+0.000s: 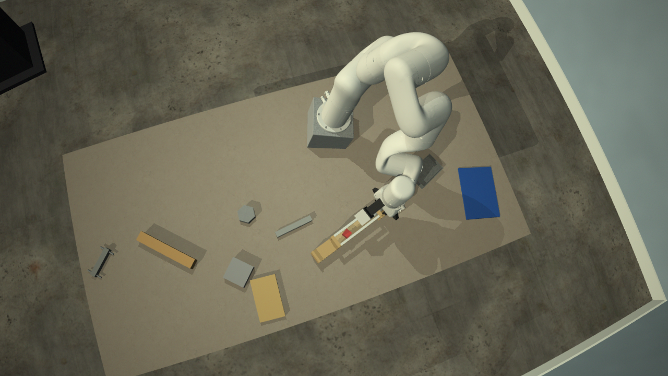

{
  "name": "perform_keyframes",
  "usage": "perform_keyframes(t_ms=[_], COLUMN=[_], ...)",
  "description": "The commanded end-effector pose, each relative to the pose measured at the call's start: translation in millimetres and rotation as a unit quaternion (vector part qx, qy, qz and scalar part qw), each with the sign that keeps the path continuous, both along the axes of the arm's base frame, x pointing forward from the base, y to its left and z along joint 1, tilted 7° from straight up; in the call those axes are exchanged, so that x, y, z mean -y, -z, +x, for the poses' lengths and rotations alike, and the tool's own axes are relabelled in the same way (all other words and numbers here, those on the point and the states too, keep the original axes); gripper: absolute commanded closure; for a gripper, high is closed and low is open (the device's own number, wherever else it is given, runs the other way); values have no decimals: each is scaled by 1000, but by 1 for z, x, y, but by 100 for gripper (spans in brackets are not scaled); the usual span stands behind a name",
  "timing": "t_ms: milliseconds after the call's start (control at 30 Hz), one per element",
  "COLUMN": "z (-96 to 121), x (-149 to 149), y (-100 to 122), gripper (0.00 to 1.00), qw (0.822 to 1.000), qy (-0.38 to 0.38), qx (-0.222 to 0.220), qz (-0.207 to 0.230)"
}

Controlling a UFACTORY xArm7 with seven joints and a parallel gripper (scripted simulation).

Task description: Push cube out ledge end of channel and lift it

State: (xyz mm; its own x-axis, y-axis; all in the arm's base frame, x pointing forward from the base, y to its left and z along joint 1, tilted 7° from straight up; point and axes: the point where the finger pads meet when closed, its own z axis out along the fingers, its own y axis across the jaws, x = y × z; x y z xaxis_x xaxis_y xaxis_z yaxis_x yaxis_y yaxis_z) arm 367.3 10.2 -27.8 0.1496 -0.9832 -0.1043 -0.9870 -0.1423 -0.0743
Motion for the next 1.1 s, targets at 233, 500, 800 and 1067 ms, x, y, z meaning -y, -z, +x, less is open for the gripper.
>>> perform_keyframes(t_ms=[233,500,800,1067], z=[-1,-3,-3,-2], x=[4,8,8,14], y=[-38,-67,-68,-67], gripper=[62,62,62,62], qw=[1000,1000,1000,1000], qy=[0,0,0,3], qx=[2,2,2,0], qz=[0,0,0,0])
